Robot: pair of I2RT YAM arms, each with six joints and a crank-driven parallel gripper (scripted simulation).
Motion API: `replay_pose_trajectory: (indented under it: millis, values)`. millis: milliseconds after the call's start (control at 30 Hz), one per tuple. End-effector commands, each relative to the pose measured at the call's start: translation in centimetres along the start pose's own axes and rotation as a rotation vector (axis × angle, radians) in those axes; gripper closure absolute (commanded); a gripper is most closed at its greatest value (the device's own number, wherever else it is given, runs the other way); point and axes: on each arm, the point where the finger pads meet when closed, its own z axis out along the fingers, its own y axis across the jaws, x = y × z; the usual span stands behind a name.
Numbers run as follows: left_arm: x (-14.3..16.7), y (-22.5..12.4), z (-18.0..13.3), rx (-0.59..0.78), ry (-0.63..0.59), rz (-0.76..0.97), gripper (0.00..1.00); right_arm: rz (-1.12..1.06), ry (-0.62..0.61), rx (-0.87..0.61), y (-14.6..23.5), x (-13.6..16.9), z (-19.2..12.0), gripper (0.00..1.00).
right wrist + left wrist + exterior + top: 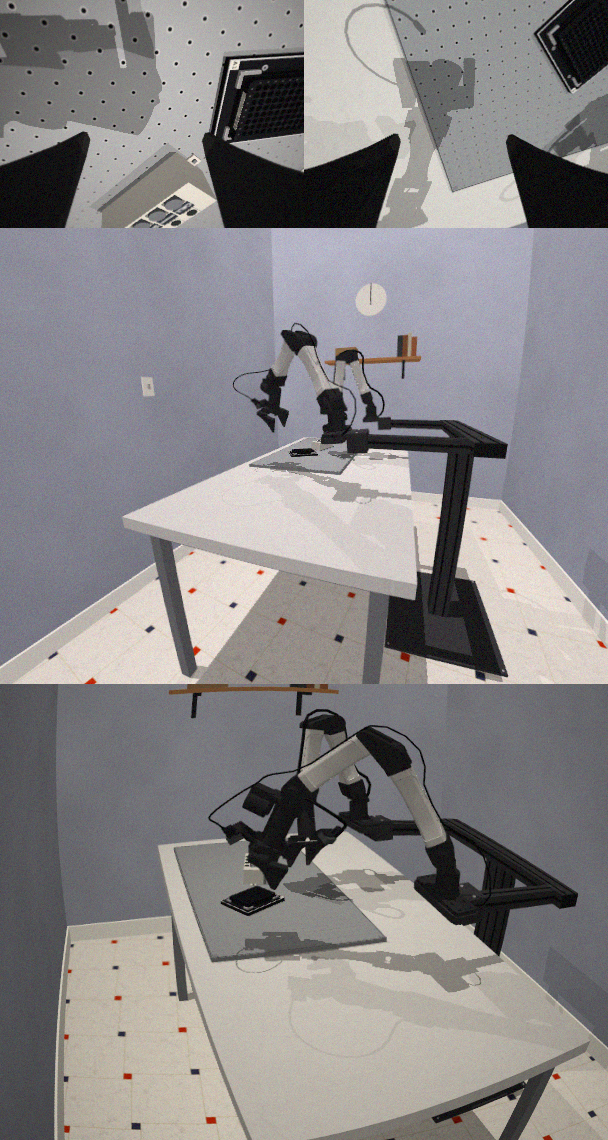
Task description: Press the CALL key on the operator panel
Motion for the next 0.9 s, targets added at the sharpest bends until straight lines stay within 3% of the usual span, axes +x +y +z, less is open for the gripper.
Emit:
replay_pose_trajectory:
  millis: [0, 567, 767, 867]
  values:
    - [-0.9, -0.6, -0.6, 0.017, -0.028, 0.008, 0.0, -0.006, 0.003, 0.018, -0.7, 0.0, -0.2, 0.0]
    - [-0.9, -0.6, -0.6, 0.017, -0.028, 0.008, 0.0, -0.006, 0.003, 0.018, -0.7, 0.0, -0.2, 0.0]
    - [-3.0, -3.6, 0.8, 0.14, -0.106, 0.068, 0.0, 0.047, -0.026, 0.077, -1.5, 0.3, -0.6, 0.0]
    - [-5.0, -7.0, 1.6, 0.274, -0.197, 0.142, 0.0, 0.13, -0.056, 0.133, -1.8, 1.0, -1.1, 0.0]
